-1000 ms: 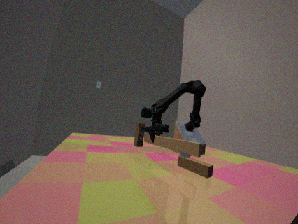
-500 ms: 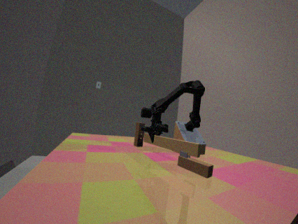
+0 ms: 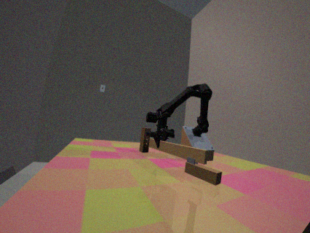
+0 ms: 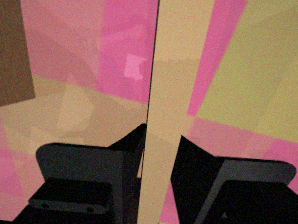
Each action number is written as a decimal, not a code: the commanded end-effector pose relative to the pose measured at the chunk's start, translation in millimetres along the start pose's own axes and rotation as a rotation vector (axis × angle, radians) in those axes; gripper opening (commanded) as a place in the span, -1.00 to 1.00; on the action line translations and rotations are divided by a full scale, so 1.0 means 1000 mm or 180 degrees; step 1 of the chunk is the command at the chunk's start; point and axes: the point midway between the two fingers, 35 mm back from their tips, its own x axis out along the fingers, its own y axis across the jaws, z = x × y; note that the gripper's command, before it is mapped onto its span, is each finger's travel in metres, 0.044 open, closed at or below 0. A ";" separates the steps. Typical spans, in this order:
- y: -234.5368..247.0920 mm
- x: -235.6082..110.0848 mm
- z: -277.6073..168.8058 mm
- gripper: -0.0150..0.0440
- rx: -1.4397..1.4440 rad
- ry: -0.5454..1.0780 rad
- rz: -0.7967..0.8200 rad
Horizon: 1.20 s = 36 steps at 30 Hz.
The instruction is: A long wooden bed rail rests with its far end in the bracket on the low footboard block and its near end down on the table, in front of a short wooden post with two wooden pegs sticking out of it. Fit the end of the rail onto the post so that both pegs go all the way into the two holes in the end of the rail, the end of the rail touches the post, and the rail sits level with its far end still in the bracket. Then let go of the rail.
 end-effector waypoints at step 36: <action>-0.001 0.001 -0.012 -0.49 -0.0003 -0.0019 -0.0020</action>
